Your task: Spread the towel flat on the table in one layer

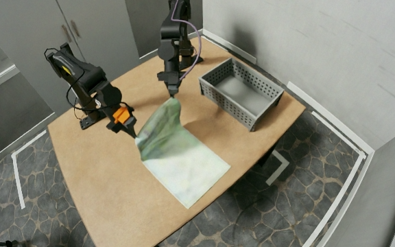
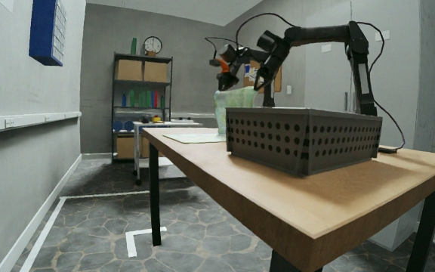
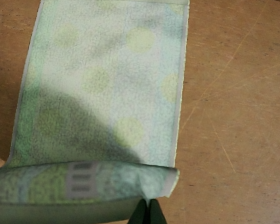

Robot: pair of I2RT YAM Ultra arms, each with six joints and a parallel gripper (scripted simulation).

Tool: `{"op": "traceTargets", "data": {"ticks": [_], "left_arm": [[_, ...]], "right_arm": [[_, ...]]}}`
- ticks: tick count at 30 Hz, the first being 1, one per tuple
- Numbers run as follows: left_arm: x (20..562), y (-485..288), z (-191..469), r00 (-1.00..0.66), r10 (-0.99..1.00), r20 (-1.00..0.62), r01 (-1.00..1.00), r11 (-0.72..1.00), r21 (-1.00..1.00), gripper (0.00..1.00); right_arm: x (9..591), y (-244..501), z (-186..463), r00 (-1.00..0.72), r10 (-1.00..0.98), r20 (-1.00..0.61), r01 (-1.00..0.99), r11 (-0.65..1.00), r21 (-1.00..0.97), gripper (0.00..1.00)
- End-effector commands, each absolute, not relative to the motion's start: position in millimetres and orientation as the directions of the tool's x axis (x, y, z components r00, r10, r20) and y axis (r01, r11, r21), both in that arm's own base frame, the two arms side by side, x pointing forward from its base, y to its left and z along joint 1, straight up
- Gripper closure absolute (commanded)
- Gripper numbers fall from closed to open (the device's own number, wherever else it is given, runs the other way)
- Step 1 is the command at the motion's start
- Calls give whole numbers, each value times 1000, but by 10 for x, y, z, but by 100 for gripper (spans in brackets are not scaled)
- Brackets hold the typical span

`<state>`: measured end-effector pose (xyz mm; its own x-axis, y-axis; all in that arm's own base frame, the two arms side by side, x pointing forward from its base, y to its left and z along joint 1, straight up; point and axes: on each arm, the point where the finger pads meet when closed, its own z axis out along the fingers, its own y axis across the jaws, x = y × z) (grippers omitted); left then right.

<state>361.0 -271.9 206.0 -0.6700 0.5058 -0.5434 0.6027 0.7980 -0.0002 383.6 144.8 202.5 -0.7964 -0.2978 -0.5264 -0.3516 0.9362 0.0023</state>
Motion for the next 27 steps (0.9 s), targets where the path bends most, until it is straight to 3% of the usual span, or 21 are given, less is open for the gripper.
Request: {"op": "traceTargets", "data": {"ticks": [1, 27], "left_arm": [[3403, -2830, 2009, -621, 513, -593, 637, 771, 0, 100], [2364, -3240, 762, -486, 664, -568, 806, 592, 2, 100]], "right_arm": [[3704, 1318, 1993, -757, -276, -592, -339, 941, -5, 100], [2672, 907, 840, -762, -268, -590, -326, 945, -8, 100]]}}
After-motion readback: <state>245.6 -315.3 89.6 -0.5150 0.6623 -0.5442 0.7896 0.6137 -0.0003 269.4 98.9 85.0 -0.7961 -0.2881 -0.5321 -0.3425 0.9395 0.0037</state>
